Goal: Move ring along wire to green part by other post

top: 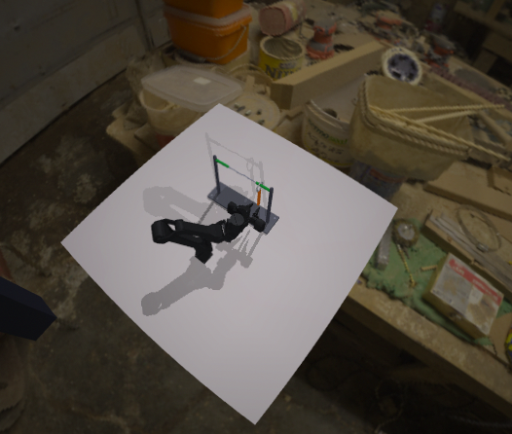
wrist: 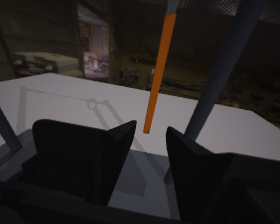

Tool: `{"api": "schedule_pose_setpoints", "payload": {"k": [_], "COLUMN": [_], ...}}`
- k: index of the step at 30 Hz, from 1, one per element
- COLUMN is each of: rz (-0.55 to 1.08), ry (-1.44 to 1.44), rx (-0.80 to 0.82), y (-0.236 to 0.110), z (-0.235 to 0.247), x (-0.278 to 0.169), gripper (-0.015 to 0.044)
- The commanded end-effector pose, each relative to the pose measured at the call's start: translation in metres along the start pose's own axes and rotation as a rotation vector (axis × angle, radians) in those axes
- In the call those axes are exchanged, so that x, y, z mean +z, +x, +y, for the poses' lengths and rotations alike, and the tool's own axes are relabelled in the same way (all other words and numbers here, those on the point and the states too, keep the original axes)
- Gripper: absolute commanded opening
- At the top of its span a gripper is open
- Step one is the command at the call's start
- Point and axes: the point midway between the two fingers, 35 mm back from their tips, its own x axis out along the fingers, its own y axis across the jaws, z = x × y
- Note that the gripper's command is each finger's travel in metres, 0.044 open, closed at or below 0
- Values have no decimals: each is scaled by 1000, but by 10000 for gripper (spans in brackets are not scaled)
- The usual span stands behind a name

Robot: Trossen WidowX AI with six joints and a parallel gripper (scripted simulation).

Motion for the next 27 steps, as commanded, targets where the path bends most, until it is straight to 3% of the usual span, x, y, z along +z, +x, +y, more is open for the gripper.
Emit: {"api": "schedule_pose_setpoints", "payload": {"k": [1,27], "rz": [0,-4], "ry": [5,6], "rx": [-5,-5], "y": [6,46], "z": [-2,0], "x": [1,-1], "gripper": [160,160]}}
